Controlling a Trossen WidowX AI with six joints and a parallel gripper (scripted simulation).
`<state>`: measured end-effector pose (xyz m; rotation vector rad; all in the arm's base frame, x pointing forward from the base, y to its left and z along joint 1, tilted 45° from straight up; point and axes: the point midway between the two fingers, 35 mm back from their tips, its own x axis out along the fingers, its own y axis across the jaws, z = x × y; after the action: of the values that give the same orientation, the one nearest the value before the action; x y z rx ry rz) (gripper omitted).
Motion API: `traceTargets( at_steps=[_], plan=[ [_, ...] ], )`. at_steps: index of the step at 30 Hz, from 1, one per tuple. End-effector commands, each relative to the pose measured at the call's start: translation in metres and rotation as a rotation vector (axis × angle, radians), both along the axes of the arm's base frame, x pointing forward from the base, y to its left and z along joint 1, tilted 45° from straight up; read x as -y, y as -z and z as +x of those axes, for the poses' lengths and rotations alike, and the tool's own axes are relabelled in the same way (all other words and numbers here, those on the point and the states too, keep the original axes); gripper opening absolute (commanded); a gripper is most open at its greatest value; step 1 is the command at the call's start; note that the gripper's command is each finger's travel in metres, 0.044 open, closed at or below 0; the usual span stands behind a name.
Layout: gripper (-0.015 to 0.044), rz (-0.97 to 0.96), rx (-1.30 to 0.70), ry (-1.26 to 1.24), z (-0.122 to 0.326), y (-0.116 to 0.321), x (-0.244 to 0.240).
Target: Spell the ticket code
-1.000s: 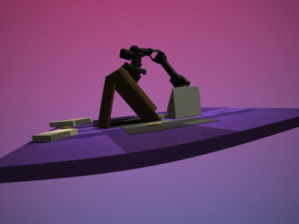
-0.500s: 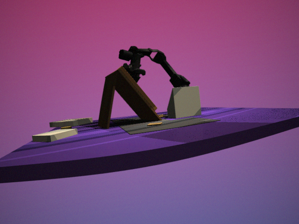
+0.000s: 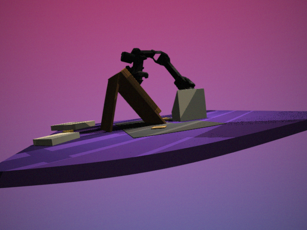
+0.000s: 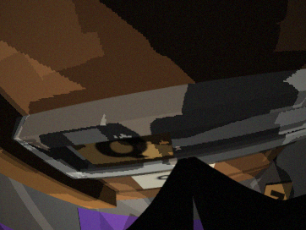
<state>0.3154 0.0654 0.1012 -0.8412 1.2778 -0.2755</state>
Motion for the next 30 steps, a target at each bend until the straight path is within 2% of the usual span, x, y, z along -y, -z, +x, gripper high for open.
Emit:
traceTargets(
  at_steps=[1, 30],
  plan=[
    [0.0, -0.005, 0.002, -0.002, 0.003, 0.001, 0.001],
    [0.0, -0.005, 0.003, -0.002, 0.015, 0.007, 0.005]
  ],
)
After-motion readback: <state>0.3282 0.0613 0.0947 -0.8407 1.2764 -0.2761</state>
